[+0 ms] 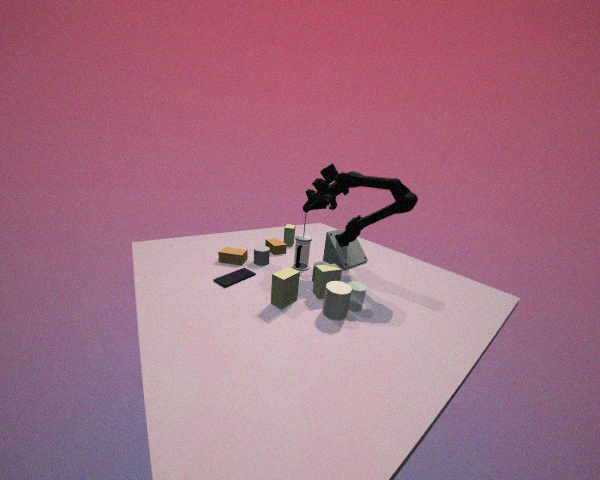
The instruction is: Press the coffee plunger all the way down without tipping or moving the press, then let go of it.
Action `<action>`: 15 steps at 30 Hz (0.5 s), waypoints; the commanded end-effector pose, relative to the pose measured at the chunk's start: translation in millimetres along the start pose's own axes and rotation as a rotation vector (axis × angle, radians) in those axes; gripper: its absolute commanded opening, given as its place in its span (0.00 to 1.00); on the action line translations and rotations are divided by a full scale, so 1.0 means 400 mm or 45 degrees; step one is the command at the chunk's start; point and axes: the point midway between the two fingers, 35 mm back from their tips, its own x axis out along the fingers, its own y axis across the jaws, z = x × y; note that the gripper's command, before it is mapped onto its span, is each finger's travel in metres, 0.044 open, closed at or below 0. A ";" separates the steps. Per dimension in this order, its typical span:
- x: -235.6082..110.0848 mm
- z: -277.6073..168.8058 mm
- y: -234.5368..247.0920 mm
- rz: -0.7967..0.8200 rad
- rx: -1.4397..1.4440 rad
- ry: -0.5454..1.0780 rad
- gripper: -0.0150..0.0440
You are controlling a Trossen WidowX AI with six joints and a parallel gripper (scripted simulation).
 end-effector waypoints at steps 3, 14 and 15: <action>0.000 0.001 0.001 0.002 0.001 -0.003 0.46; 0.014 -0.015 -0.003 0.000 0.000 -0.001 0.46; 0.017 -0.019 -0.003 0.000 0.000 0.000 0.46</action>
